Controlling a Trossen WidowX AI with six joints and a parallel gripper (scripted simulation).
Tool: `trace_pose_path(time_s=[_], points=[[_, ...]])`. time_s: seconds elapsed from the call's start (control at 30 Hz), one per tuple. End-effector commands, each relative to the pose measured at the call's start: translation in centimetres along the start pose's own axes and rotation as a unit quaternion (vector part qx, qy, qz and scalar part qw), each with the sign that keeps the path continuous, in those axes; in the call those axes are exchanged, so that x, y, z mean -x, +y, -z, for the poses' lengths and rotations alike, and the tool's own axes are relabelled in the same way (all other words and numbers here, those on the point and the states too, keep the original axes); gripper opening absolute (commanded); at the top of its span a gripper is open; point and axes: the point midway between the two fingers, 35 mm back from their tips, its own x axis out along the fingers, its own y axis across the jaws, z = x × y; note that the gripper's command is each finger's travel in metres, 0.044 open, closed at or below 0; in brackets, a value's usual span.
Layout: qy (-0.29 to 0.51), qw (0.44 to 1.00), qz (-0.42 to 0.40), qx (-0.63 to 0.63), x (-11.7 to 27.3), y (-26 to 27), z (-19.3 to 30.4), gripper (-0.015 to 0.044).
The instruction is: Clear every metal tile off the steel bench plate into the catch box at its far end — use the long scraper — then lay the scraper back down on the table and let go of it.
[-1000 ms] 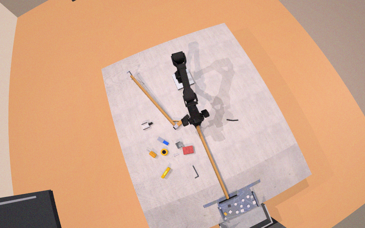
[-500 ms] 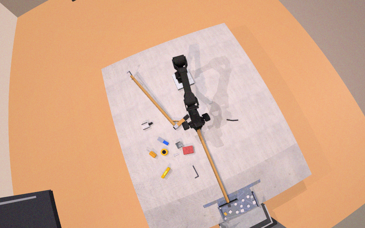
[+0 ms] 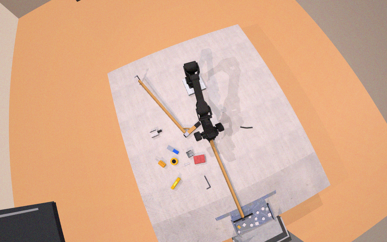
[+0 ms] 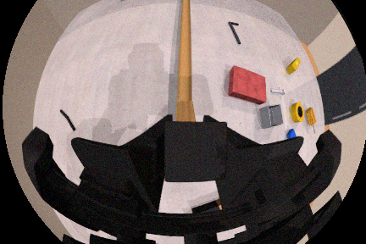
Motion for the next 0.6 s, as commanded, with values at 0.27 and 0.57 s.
trace_pose_path(time_s=[0.27, 0.57], points=[[-0.006, 1.0, 0.001, 0.0, -0.8, -0.1, -2.0, 0.0], [-0.007, 1.0, 0.001, 0.0, -1.6, -0.1, -3.1, 0.0]])
